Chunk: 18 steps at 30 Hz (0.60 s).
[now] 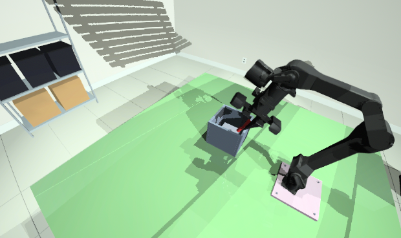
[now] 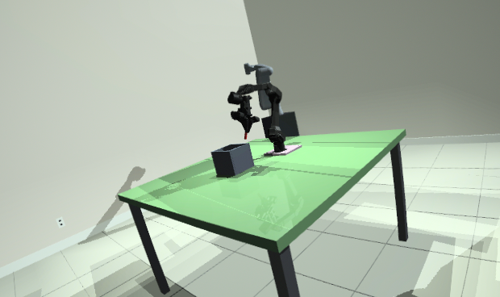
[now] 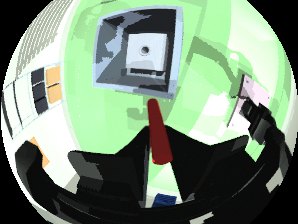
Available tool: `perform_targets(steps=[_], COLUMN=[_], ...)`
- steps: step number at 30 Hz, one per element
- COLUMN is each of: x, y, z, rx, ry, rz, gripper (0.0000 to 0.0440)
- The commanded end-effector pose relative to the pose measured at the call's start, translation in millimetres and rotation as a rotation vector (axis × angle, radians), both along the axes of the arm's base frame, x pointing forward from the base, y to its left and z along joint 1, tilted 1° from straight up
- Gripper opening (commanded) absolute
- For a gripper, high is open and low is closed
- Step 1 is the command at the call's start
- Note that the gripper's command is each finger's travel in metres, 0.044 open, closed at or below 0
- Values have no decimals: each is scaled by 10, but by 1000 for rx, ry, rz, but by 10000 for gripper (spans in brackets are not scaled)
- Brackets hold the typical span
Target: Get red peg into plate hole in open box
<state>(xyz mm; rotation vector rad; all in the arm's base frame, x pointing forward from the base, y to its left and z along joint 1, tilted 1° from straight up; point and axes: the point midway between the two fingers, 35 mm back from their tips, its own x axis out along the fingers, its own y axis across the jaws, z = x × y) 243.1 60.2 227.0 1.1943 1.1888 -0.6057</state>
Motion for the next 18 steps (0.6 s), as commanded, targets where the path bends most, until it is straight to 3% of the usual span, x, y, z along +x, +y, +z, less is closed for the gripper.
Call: perform_targets(steps=[1, 18], x=[64, 371], y=[-118, -554], z=[1, -183], rx=[-18, -31], ry=[10, 93], rz=[-21, -82], gripper=[0, 0])
